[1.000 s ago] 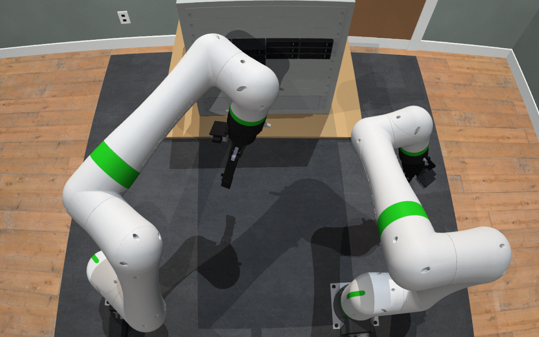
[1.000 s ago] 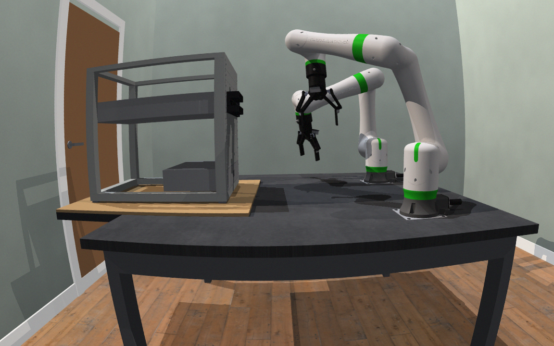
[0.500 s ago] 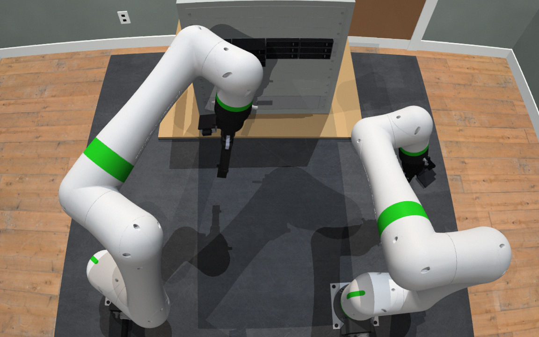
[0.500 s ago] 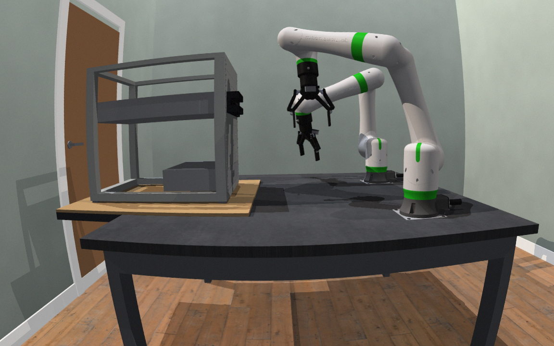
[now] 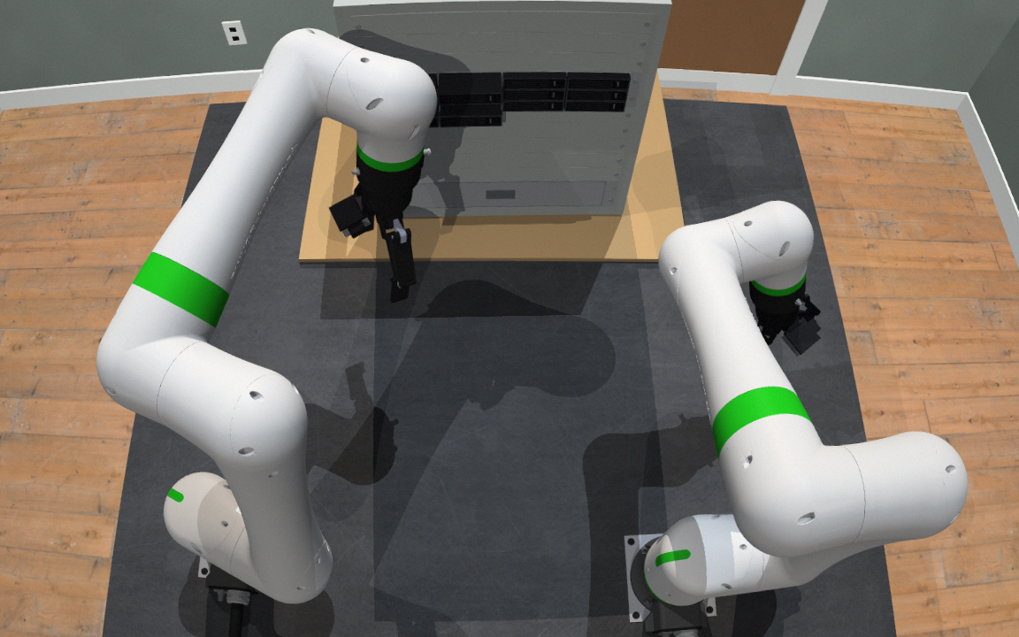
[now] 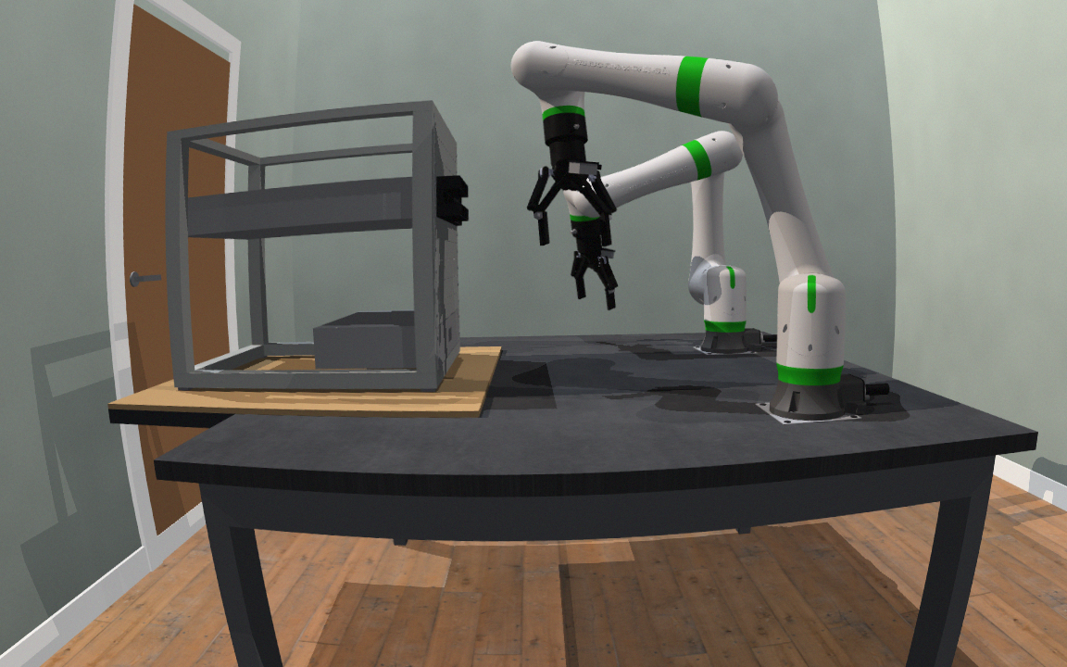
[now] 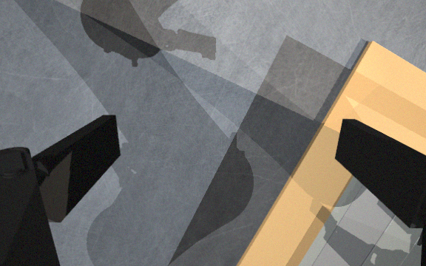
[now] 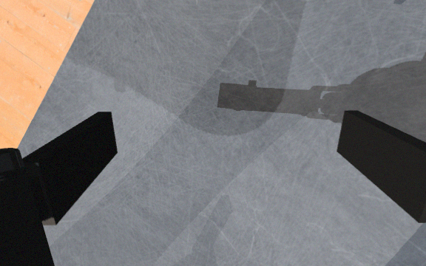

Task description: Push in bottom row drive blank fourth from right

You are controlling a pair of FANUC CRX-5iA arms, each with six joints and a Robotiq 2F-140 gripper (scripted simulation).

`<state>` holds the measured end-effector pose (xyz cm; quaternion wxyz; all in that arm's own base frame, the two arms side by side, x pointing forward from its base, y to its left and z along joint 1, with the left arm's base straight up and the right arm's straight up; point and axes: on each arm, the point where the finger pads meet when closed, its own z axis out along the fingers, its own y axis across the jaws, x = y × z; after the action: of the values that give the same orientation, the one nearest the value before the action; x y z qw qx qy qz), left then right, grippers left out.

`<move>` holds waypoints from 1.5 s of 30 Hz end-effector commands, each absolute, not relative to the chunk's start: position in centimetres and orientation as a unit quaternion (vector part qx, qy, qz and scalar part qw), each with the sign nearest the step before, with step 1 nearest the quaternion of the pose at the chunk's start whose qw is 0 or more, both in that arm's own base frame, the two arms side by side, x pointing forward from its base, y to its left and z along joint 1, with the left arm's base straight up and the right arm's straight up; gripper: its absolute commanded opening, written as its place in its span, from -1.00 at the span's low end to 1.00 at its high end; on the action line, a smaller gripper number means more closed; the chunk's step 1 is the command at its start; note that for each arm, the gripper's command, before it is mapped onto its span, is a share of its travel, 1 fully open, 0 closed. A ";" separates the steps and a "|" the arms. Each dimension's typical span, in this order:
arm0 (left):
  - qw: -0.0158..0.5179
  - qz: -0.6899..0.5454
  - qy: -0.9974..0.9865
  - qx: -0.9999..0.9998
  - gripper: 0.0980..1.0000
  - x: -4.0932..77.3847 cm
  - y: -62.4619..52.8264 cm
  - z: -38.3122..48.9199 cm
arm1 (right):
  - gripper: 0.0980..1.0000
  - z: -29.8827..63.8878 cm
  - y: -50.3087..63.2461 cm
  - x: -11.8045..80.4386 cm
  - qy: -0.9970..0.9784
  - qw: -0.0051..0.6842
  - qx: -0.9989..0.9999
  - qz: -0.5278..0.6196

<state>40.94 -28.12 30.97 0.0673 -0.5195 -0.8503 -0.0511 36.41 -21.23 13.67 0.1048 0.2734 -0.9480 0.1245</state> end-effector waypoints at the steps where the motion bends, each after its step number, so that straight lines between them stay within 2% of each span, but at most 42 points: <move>1: 0.062 -0.050 -0.898 -0.434 1.00 43.0 -25.1 30.9 | 1.00 14.0 -20.8 36.6 -0.947 0.099 0.276 0.129; 19: 0.050 -0.048 -0.995 -0.078 1.00 48.3 -12.2 30.4 | 1.00 16.6 -14.8 38.1 -0.933 0.036 0.312 0.176; 34: 0.038 -0.044 -0.953 0.296 1.00 49.9 1.9 29.9 | 1.00 21.0 -4.9 40.5 -0.893 -0.071 0.366 0.250; 36: 0.038 -0.044 -0.953 0.296 1.00 49.9 1.9 29.9 | 1.00 21.0 -4.9 40.5 -0.893 -0.071 0.366 0.250; 45: 0.032 -0.041 -0.856 0.514 1.00 48.7 10.8 29.6 | 1.00 24.6 3.3 42.5 -0.847 -0.162 0.405 0.303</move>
<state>49.18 7.23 29.63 0.0366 0.4285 -0.9017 -0.0438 41.54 -1.12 22.57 -0.1134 0.3889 -0.8755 0.2635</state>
